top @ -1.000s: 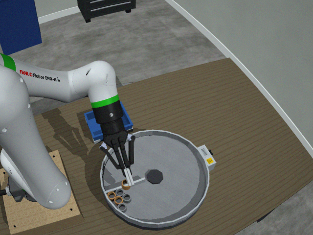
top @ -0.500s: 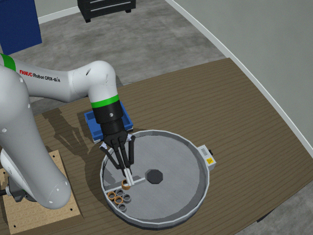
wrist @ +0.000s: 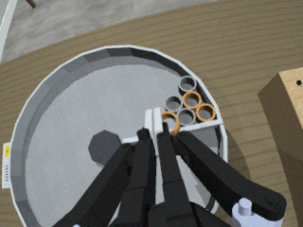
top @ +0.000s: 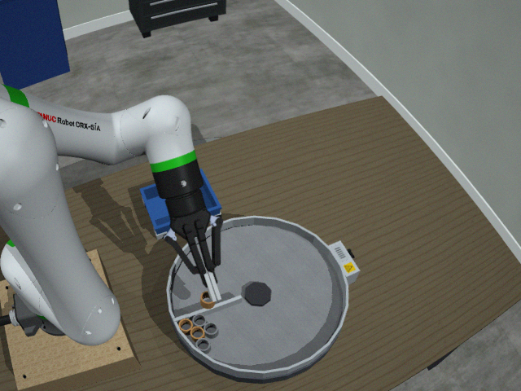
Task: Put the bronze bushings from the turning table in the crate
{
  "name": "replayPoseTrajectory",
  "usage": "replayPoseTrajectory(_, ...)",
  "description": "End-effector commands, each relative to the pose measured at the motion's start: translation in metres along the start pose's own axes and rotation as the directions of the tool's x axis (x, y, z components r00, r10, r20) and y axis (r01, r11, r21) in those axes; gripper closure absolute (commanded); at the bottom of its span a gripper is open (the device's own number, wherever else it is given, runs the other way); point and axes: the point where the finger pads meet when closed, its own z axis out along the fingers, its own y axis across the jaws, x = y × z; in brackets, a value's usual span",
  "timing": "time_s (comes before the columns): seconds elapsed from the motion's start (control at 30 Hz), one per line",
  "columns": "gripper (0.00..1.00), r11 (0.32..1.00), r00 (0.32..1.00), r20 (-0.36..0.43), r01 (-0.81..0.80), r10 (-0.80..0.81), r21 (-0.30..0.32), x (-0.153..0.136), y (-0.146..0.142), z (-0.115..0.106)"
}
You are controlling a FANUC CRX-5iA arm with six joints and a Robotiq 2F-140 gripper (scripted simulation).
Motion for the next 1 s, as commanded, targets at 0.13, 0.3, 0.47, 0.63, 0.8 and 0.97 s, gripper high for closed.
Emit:
replayPoseTrajectory(0.13, 1.00, 1.000, 1.000, 0.000, -0.001, 0.001, 0.000, -0.037, -0.008, -0.031)
replayPoseTrajectory(0.3, 1.00, 1.000, 1.000, 0.000, -0.001, 0.001, 0.000, -0.064, -0.014, -0.053)
replayPoseTrajectory(0.47, 1.00, 1.000, 1.000, 0.000, -0.001, 0.001, 0.000, -0.117, -0.025, -0.097)
replayPoseTrajectory(0.63, 1.00, 1.000, 1.000, 0.000, -0.001, 0.001, 0.000, -0.167, -0.036, -0.138)
replayPoseTrajectory(0.8, 1.00, 1.000, 1.000, 0.000, -0.001, 0.001, 0.000, -0.201, -0.043, -0.166)
replayPoseTrajectory(0.97, 1.00, 1.000, 1.000, 0.000, -0.001, 0.001, 0.000, -0.228, -0.049, -0.189)
